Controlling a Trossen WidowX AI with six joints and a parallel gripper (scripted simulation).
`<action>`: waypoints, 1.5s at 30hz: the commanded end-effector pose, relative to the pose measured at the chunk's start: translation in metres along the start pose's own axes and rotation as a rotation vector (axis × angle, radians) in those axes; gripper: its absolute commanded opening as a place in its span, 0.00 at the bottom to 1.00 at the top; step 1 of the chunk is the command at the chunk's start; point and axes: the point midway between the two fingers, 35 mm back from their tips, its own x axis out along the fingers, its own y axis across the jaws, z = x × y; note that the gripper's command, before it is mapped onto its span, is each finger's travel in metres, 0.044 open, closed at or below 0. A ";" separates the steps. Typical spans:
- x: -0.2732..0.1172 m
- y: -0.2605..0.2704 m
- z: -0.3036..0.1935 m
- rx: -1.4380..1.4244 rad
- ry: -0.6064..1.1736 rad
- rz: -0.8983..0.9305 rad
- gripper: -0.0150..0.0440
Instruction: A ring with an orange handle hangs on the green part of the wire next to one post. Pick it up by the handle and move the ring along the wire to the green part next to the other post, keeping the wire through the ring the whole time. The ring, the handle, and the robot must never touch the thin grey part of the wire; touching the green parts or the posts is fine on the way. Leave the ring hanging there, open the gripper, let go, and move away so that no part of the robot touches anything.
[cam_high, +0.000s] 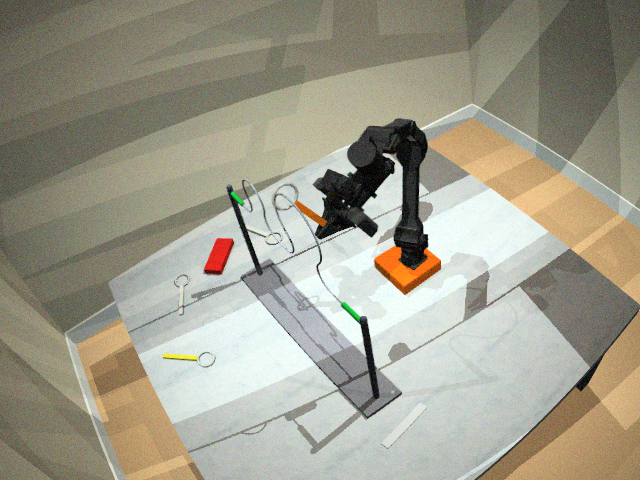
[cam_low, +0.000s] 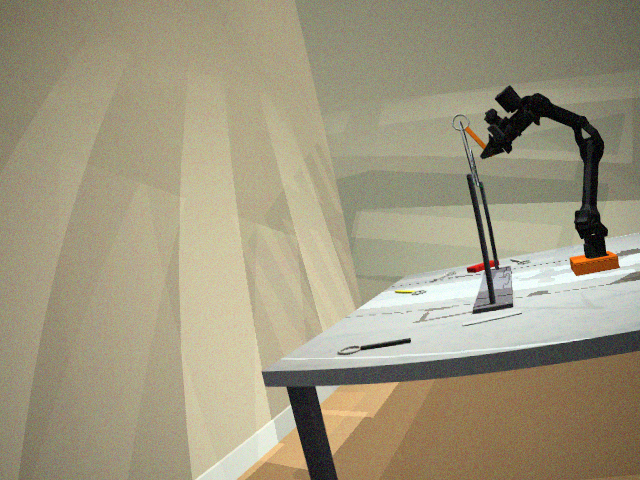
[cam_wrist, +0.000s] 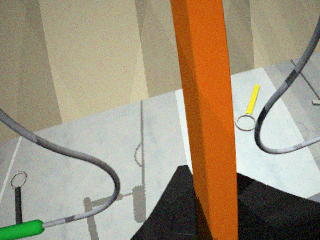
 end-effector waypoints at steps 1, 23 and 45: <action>0.000 -0.002 0.000 -0.054 -0.005 -0.029 0.00; 0.001 -0.010 0.001 -0.293 -0.038 -0.160 0.00; 0.000 -0.017 0.004 -0.532 -0.070 -0.290 0.00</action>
